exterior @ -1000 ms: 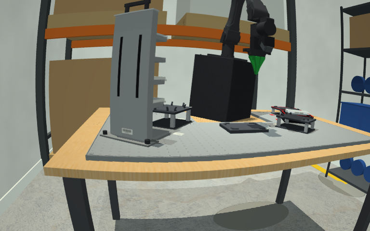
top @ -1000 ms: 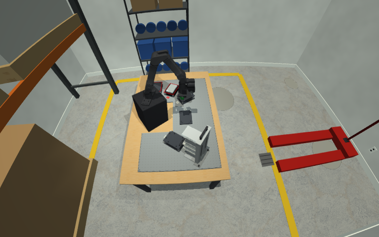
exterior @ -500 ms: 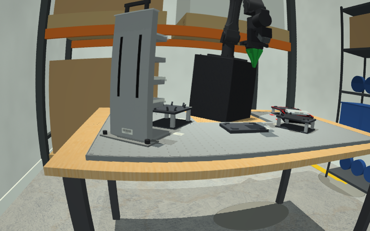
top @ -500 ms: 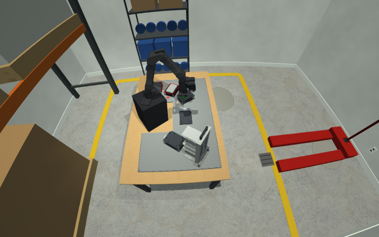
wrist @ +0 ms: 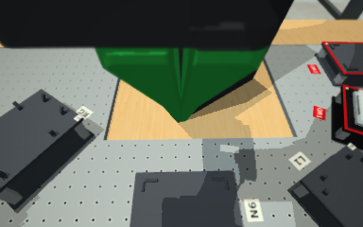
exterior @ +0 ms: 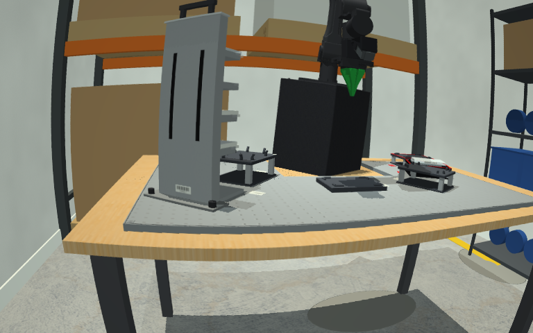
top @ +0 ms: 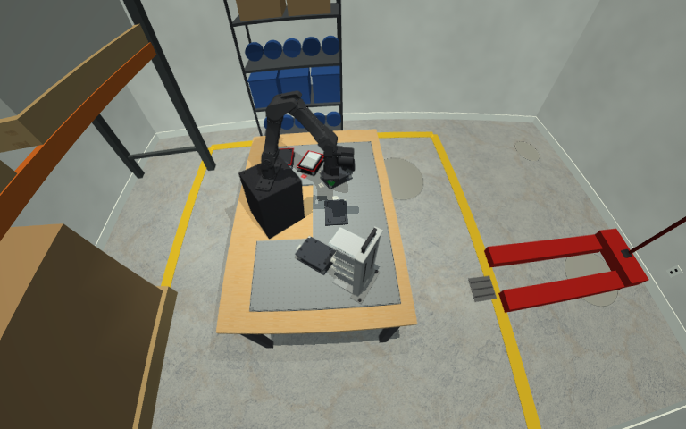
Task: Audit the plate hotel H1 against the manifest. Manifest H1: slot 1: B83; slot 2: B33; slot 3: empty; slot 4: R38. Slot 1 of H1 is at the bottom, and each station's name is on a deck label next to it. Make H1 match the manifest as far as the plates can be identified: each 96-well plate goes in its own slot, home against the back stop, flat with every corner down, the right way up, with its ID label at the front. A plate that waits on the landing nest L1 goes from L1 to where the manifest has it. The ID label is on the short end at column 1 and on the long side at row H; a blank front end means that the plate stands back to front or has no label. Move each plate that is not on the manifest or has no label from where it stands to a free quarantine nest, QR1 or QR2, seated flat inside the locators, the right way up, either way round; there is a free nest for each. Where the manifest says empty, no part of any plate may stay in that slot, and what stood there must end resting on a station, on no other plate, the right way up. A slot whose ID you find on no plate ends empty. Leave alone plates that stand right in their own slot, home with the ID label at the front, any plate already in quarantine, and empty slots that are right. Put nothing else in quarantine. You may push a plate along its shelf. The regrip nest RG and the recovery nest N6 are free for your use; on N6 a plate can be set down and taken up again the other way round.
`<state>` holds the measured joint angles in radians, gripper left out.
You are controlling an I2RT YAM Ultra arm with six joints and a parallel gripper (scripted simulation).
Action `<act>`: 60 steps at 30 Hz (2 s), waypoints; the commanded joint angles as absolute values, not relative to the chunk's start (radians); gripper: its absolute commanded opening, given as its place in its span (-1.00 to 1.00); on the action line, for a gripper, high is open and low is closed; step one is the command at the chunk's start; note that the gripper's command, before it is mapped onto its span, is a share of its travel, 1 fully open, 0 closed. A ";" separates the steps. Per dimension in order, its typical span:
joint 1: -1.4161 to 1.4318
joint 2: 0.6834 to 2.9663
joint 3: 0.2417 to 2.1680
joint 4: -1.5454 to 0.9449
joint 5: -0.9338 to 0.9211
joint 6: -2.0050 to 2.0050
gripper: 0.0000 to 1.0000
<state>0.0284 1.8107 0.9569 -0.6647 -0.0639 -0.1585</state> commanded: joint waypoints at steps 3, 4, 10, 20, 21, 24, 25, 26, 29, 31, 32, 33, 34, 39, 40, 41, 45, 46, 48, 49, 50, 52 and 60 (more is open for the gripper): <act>-0.037 1.834 1.005 -0.672 -0.073 -0.237 -1.00; -0.047 1.827 1.009 -0.677 -0.074 -0.248 -1.00; -0.091 1.778 0.928 -0.601 -0.075 -0.259 -1.00; -0.203 1.703 0.796 -0.418 -0.087 -0.260 -1.00; -0.214 1.697 0.784 -0.399 -0.089 -0.260 -1.00; -0.249 1.681 0.749 -0.342 -0.096 -0.261 -1.00; -0.261 1.676 0.737 -0.322 -0.099 -0.261 -1.00; -0.261 1.676 0.737 -0.322 -0.099 -0.261 -1.00; -0.284 1.667 0.715 -0.284 -0.104 -0.261 -1.00; -0.308 1.660 0.693 -0.244 -0.111 -0.260 -1.00; -0.319 1.657 0.682 -0.224 -0.114 -0.260 -1.00; -0.331 1.654 0.672 -0.204 -0.118 -0.260 -1.00; -0.343 1.652 0.662 -0.184 -0.121 -0.259 -1.00; -0.356 1.630 0.598 -0.076 -0.126 -0.215 -1.00; -0.344 1.625 0.584 -0.054 -0.124 -0.203 -1.00; -0.343 1.620 0.570 -0.031 -0.122 -0.191 -1.00; -0.349 1.610 0.542 0.015 -0.111 -0.166 -1.00; -0.343 1.606 0.528 0.038 -0.103 -0.154 -1.00; -0.336 1.599 0.500 0.086 -0.098 -0.129 -1.00; -0.334 1.596 0.486 0.110 -0.094 -0.116 -1.00; -0.332 1.593 0.472 0.134 -0.091 -0.103 -1.00; -0.328 1.589 0.446 0.184 -0.083 -0.078 -1.00; -0.308 1.604 0.355 0.367 -0.046 0.013 -1.00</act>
